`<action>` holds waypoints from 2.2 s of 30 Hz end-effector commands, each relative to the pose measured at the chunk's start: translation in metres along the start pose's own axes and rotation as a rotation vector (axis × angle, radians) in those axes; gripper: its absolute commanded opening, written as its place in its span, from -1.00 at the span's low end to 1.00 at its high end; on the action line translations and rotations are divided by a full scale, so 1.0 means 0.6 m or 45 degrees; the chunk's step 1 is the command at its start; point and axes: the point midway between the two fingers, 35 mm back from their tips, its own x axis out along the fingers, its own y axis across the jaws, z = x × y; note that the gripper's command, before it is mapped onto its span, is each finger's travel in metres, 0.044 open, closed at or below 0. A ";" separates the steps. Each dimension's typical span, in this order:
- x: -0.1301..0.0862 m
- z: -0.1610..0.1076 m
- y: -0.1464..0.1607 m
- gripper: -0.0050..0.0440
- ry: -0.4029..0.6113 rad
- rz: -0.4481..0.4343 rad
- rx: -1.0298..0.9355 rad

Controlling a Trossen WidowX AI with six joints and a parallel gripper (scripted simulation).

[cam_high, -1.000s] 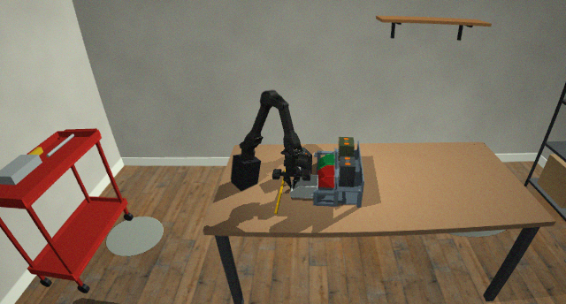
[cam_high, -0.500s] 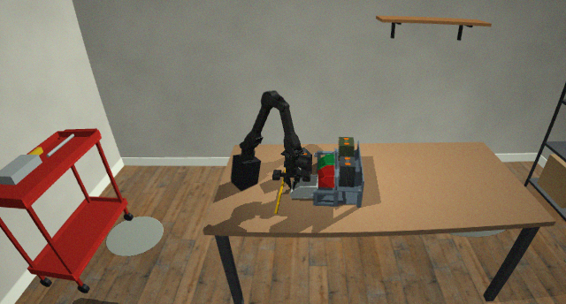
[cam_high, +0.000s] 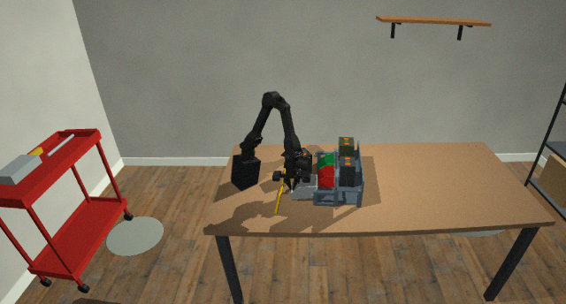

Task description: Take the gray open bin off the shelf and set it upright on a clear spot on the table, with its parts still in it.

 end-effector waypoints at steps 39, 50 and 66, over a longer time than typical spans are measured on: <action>0.007 -0.002 -0.006 -0.18 0.009 -0.018 -0.004; 0.007 -0.002 -0.006 -0.18 0.009 -0.018 -0.005; 0.007 -0.002 -0.006 -0.18 0.009 -0.018 -0.005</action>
